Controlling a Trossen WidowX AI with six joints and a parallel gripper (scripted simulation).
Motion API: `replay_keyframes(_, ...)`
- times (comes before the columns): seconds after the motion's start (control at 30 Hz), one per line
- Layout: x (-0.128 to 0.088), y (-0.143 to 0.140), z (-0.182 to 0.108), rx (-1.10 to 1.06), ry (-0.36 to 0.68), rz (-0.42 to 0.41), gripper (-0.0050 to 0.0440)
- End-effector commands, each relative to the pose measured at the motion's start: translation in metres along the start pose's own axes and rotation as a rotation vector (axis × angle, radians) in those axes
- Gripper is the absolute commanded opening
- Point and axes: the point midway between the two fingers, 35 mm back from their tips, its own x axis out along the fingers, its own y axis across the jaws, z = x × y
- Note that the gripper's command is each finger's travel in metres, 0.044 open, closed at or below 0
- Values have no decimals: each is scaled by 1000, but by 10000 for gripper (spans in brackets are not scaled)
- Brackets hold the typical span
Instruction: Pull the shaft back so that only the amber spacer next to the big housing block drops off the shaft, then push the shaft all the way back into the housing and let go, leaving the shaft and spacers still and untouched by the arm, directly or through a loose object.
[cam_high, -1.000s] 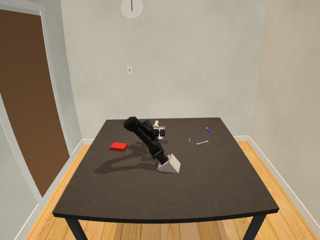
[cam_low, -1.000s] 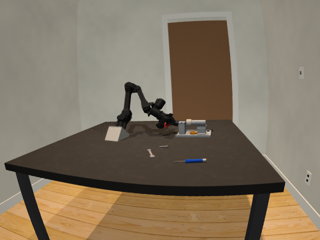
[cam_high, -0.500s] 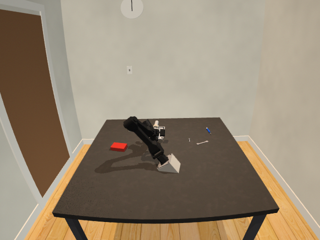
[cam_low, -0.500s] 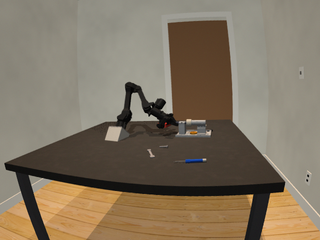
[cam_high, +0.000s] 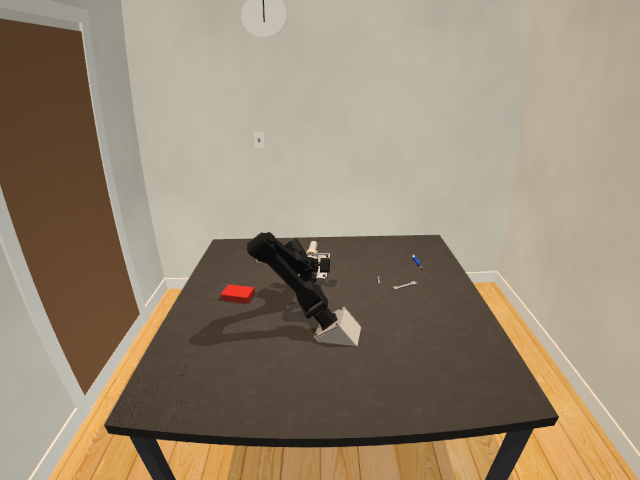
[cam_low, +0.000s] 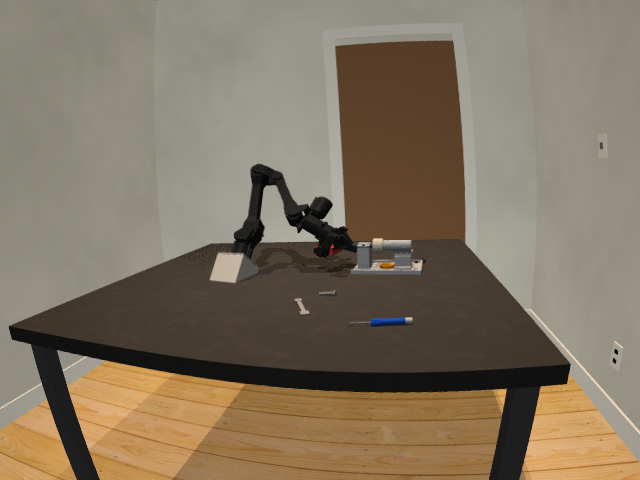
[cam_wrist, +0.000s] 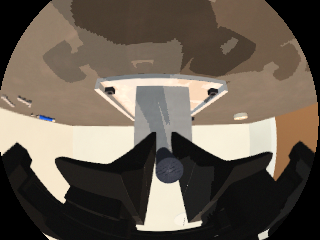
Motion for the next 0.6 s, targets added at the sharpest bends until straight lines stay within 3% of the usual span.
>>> replay_keyframes(0.0,1,1,-5,-1,16,9,0)
replay_keyframes(0.23,1,1,-6,-1,16,9,0)
replay_keyframes(0.57,0,0,0,0,0,0,240)
